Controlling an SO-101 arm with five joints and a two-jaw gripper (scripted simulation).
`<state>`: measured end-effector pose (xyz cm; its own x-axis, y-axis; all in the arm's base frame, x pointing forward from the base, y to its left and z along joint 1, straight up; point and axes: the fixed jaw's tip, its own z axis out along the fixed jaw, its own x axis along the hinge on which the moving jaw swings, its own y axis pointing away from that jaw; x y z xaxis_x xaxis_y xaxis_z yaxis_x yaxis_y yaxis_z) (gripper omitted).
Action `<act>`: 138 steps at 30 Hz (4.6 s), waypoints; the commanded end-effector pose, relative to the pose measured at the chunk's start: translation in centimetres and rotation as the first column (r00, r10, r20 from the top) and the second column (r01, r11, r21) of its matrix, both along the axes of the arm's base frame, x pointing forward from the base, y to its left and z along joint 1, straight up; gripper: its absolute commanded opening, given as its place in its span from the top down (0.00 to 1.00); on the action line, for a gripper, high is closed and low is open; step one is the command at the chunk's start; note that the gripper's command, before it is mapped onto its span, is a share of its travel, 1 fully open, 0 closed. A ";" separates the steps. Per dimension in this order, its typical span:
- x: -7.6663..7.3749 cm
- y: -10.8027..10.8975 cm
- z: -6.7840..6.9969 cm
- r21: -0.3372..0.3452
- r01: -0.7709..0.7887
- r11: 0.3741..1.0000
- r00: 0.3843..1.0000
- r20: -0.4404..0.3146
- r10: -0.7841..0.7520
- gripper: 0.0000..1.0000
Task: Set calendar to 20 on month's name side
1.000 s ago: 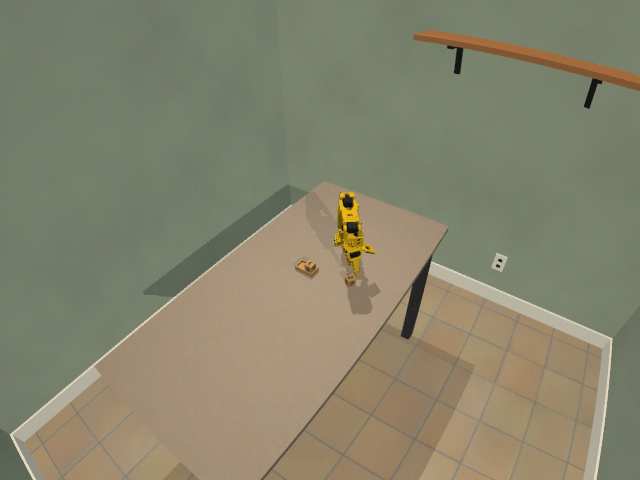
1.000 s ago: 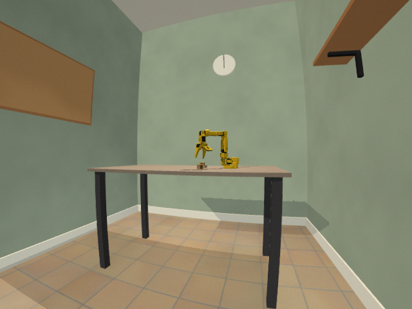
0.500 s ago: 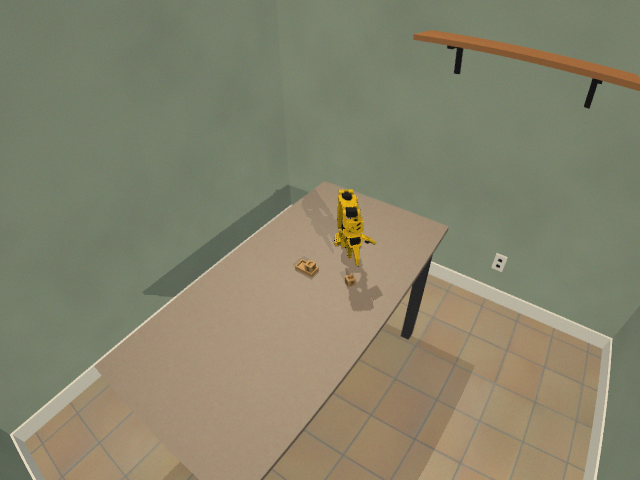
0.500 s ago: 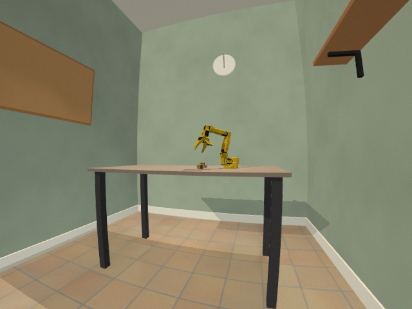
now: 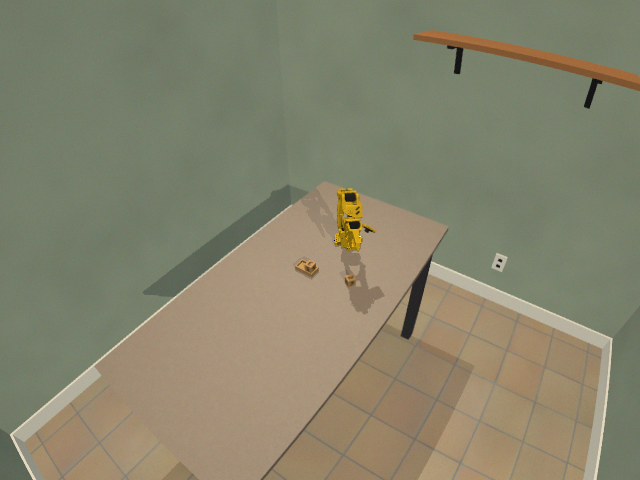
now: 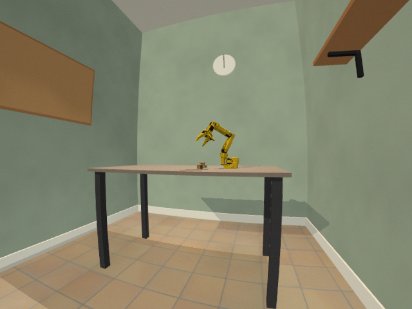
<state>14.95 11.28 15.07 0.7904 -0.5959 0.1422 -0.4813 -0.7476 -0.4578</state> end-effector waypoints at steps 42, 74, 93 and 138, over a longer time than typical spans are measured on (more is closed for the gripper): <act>0.9 -0.4 -1.3 -0.003 0.015 1.000 1.000 0.021 -0.015 0.65; 0.1 -1.0 -9.1 -0.280 -0.042 0.959 0.930 -0.361 -0.065 0.65; 0.1 -0.9 -9.3 -0.280 -0.042 0.959 0.930 -0.361 -0.065 0.65; 0.2 -0.9 -13.2 -0.280 -0.042 0.959 0.930 -0.361 -0.065 0.65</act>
<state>14.82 10.39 1.76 0.8132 -0.5820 0.0036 -0.5820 -0.8132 -0.0064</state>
